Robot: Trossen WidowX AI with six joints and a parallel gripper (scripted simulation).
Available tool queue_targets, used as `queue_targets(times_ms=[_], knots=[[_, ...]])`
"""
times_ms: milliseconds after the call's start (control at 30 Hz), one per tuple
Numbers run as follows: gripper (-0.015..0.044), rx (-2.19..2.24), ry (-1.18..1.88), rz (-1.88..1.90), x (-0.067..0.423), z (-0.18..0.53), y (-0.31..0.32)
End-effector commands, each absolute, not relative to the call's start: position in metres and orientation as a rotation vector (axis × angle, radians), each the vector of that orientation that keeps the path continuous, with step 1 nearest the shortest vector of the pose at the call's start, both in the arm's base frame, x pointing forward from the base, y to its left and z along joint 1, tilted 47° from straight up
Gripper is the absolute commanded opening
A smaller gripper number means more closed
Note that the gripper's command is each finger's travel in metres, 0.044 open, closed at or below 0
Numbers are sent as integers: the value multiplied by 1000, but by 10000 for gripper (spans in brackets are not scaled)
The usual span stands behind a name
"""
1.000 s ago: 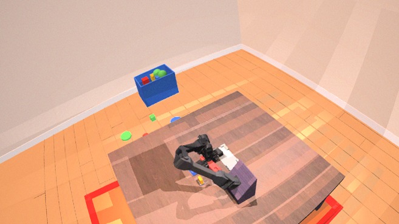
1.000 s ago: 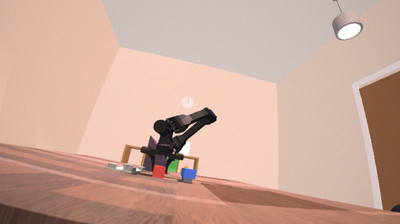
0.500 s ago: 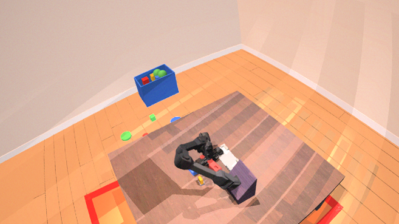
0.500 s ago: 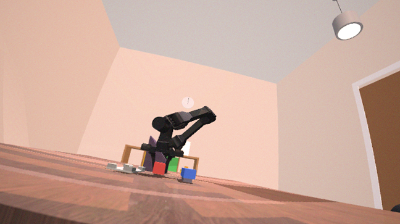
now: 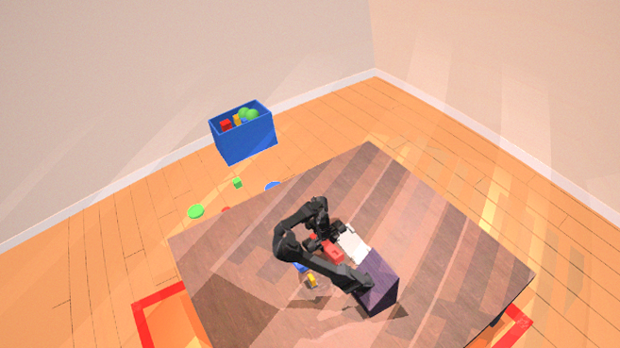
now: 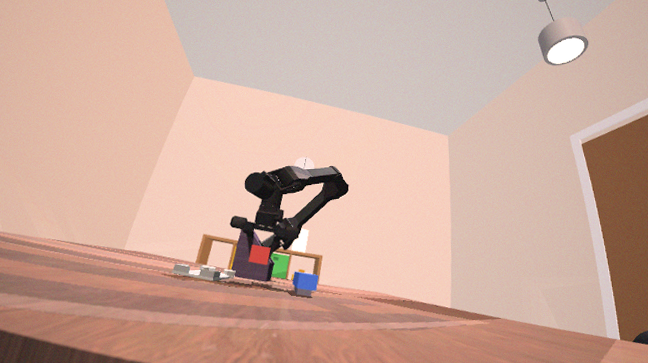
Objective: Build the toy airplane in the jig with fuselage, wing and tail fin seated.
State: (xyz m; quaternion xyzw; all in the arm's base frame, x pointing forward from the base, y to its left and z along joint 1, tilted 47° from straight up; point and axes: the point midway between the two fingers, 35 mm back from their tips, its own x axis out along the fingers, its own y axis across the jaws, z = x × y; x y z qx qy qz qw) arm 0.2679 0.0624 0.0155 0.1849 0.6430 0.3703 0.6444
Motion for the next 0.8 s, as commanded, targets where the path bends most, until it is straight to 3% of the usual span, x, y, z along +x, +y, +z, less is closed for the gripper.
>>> queue_targets(times_ms=[0, 767], knots=[[0, 406, 1446, 836, 273, 28, 50], [0, 413, 1445, 848, 270, 69, 12]])
